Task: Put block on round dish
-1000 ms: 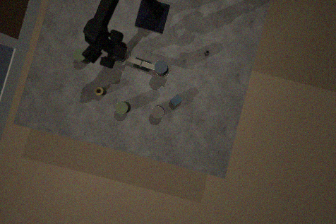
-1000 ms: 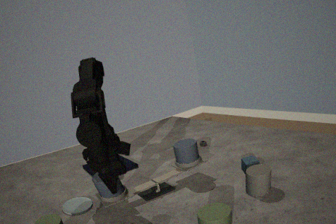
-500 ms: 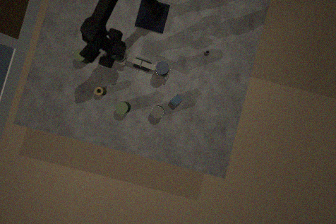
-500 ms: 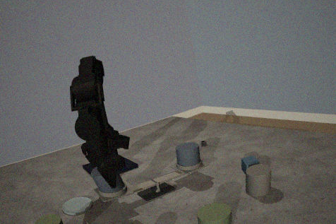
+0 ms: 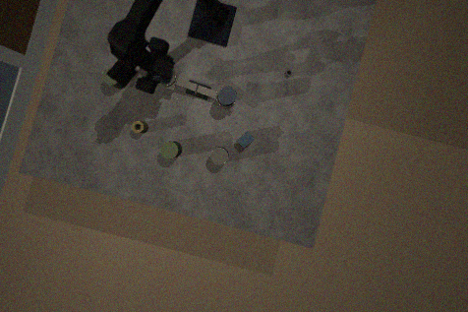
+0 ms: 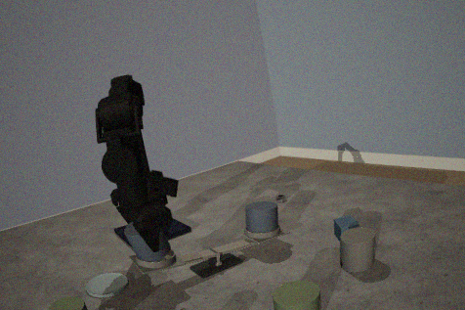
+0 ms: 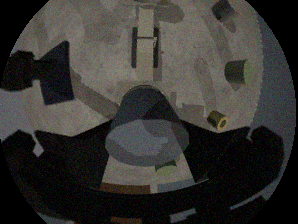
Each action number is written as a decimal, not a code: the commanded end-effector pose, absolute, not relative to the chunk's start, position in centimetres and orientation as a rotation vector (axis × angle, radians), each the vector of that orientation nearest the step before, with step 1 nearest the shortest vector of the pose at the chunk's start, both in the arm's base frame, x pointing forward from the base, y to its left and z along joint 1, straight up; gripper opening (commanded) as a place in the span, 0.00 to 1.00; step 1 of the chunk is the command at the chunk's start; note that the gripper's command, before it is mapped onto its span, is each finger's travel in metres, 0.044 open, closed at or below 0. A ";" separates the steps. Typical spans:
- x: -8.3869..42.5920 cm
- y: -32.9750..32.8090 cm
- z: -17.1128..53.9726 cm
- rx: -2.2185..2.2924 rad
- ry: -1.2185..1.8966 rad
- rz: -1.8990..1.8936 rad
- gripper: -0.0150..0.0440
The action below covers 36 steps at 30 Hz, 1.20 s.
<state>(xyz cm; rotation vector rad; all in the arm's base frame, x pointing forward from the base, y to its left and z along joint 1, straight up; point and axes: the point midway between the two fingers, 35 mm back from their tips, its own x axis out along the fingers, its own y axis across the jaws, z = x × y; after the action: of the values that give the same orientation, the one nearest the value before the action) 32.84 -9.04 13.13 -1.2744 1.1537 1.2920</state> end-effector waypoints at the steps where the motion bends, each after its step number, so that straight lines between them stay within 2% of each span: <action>1: 33.3 -9.6 14.2 -1.301 1.151 1.258 0.25; 36: 32.8 -9.4 18.8 -1.301 1.151 1.259 0.25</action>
<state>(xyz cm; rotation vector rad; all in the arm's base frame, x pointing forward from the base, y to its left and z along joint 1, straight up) 32.79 -9.37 18.01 -1.2892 1.1568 1.2696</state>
